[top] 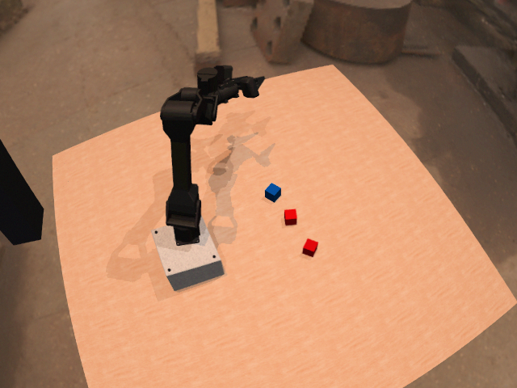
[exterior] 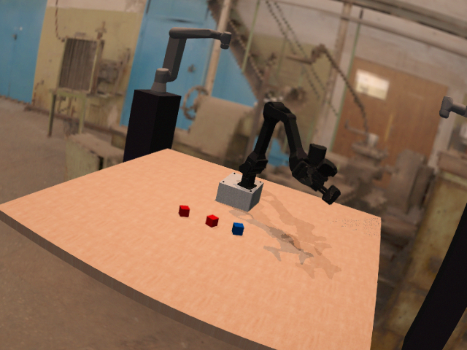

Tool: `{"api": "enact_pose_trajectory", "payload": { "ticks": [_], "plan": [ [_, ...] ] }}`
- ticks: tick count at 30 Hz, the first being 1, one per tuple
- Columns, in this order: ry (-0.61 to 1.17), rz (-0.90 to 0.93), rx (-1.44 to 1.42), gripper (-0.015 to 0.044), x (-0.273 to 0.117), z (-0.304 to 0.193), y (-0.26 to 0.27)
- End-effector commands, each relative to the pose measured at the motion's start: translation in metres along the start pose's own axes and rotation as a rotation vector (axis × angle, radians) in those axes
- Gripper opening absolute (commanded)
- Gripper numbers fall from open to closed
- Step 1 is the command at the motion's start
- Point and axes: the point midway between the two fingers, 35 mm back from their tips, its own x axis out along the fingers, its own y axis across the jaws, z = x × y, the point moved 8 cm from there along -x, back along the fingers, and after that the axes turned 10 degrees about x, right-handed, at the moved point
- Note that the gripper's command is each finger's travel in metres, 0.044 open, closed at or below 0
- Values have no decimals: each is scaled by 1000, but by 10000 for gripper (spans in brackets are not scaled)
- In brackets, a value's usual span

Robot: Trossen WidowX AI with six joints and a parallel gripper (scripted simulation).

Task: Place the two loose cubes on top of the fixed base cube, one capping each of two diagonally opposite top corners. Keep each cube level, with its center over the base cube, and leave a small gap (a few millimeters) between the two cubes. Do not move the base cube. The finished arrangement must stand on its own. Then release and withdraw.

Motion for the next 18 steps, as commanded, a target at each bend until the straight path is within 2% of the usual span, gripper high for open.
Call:
{"api": "enact_pose_trajectory", "payload": {
  "ticks": [1, 5, 12, 18],
  "plan": [
    [5, 0, -8, 374, 1, -1, -1],
    [109, 1, -153, 269, 21, -14, -22],
    [358, 41, -403, 265, 50, -46, -77],
    [592, 117, -549, 265, 58, -73, -129]
  ]
}}
